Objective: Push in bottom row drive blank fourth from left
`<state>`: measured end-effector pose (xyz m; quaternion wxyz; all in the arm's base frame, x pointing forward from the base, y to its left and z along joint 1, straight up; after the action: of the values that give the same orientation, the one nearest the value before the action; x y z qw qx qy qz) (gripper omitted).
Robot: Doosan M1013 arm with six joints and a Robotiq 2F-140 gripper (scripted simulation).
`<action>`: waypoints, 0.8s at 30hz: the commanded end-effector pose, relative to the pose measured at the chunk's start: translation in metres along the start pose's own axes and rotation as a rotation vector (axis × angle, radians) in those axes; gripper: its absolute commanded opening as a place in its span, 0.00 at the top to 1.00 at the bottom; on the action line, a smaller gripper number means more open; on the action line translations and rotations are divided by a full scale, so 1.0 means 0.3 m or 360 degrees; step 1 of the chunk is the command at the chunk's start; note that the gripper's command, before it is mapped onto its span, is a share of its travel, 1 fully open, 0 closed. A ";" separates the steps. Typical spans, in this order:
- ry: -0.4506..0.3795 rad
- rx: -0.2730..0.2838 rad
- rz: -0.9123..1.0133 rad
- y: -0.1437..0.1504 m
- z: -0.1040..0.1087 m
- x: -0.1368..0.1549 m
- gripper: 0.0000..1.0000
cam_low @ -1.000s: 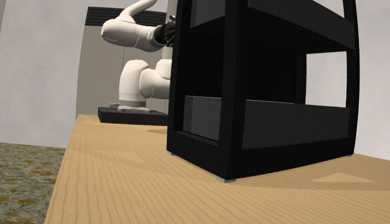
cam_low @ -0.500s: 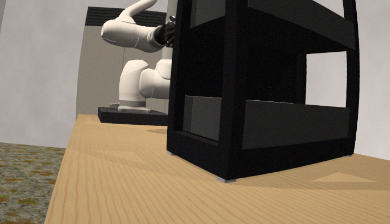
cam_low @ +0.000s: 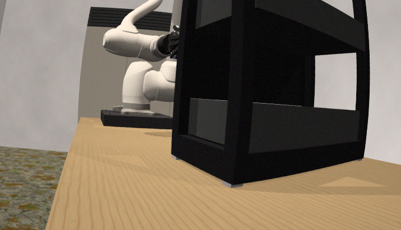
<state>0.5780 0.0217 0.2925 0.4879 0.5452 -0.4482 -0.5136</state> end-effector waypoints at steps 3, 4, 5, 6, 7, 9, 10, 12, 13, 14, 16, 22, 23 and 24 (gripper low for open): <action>-0.0007 0.0004 0.0002 -0.004 -0.088 0.004 1.00; -0.0007 0.0004 0.0002 -0.004 -0.102 0.004 1.00; -0.0007 0.0004 0.0002 -0.004 -0.111 0.004 1.00; -0.0007 0.0004 0.0002 -0.004 -0.116 0.004 1.00; -0.0007 0.0004 0.0002 -0.004 -0.116 0.004 1.00; -0.0007 0.0004 0.0002 -0.004 -0.116 0.004 1.00; -0.0007 0.0004 0.0002 -0.004 -0.116 0.004 1.00; -0.0007 0.0004 0.0002 -0.004 -0.116 0.004 1.00; -0.0007 0.0004 0.0002 -0.004 -0.116 0.004 1.00; -0.0007 0.0004 0.0002 -0.004 -0.116 0.004 1.00; -0.0007 0.0004 0.0002 -0.004 -0.116 0.004 1.00; -0.0007 0.0004 0.0002 -0.004 -0.116 0.004 1.00; -0.0007 0.0004 0.0002 -0.004 -0.116 0.004 1.00; -0.0007 0.0004 0.0002 -0.004 -0.116 0.004 1.00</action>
<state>0.6109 0.0239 0.2927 0.4866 0.5470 -0.4494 -0.5120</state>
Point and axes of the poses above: the point where the finger pads meet when closed, its own z axis back along the fingers, its own y axis across the jaws, x = y × z, the point moved 10 cm from there along z, back along the fingers, and after that the axes turned 7 degrees about -z, right-handed, at the moved point
